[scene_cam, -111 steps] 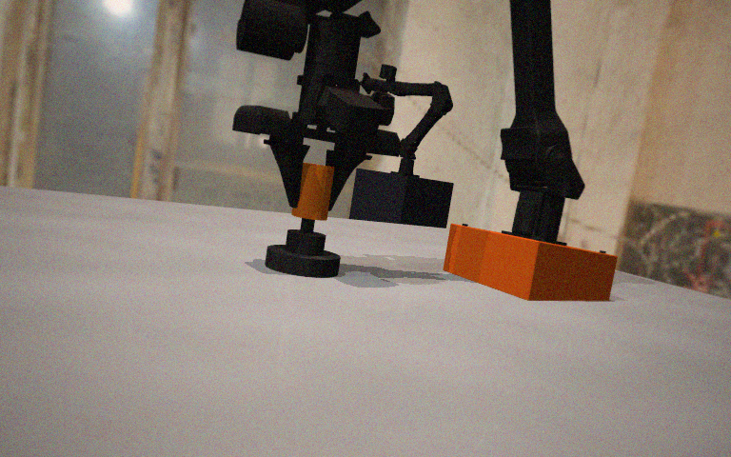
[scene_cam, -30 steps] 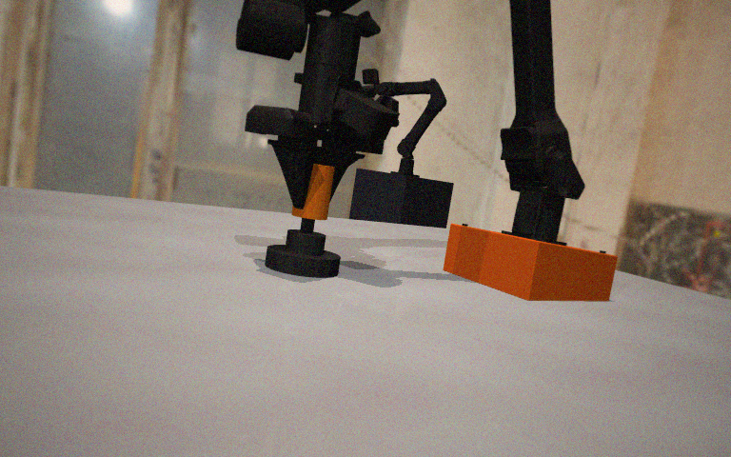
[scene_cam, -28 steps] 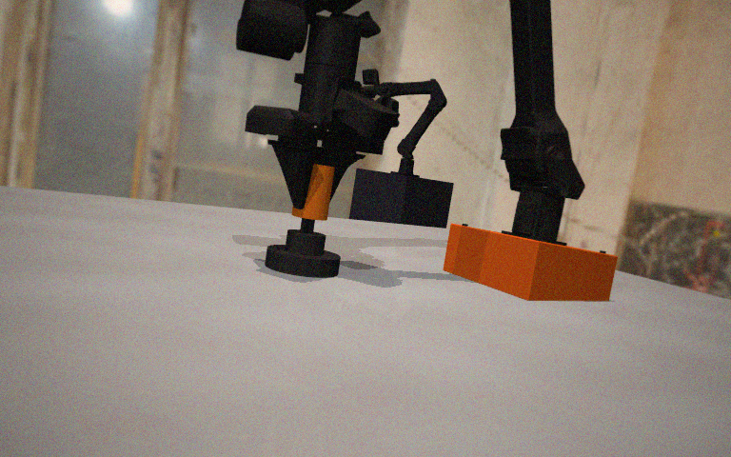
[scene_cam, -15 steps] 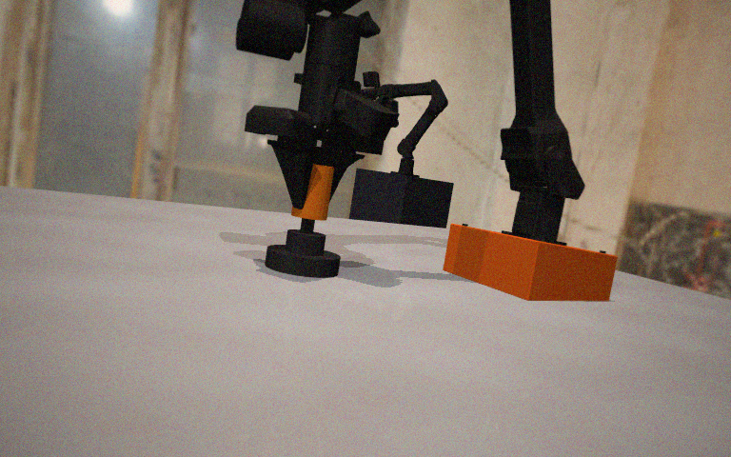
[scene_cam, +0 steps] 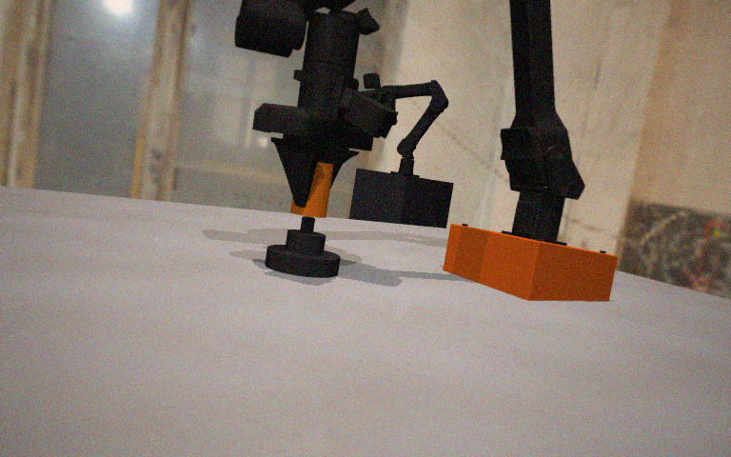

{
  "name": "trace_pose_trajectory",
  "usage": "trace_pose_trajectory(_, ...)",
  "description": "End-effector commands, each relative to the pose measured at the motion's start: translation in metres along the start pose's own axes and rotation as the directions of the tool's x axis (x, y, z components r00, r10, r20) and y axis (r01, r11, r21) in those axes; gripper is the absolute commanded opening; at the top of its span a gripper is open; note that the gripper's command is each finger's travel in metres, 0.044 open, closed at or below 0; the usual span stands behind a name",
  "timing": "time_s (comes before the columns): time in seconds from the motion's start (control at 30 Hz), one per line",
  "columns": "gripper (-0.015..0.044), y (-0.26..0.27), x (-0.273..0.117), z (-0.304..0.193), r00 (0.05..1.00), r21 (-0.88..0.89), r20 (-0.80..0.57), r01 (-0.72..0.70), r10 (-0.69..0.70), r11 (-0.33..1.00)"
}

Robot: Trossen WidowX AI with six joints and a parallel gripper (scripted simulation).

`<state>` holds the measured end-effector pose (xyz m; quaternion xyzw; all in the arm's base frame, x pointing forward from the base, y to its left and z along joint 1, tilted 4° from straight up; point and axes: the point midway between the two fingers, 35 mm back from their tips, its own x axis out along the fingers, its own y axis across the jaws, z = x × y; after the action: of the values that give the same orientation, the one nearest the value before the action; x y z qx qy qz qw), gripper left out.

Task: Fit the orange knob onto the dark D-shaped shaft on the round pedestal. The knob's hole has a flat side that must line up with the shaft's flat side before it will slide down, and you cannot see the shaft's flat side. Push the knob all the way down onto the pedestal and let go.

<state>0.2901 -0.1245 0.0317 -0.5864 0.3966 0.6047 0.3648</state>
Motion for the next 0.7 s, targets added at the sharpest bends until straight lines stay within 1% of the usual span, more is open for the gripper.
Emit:
trace_pose_trajectory(0.0, 0.0000, -0.0004, 0.0010, -0.0003, 1.000, -0.032, -0.003, 0.001, -0.001, 0.999)
trace_pose_trajectory(0.67, 0.0000, 0.0012, 0.0038, 0.0001, 1.000, -0.032, -0.003, 0.001, -0.001, 0.999)
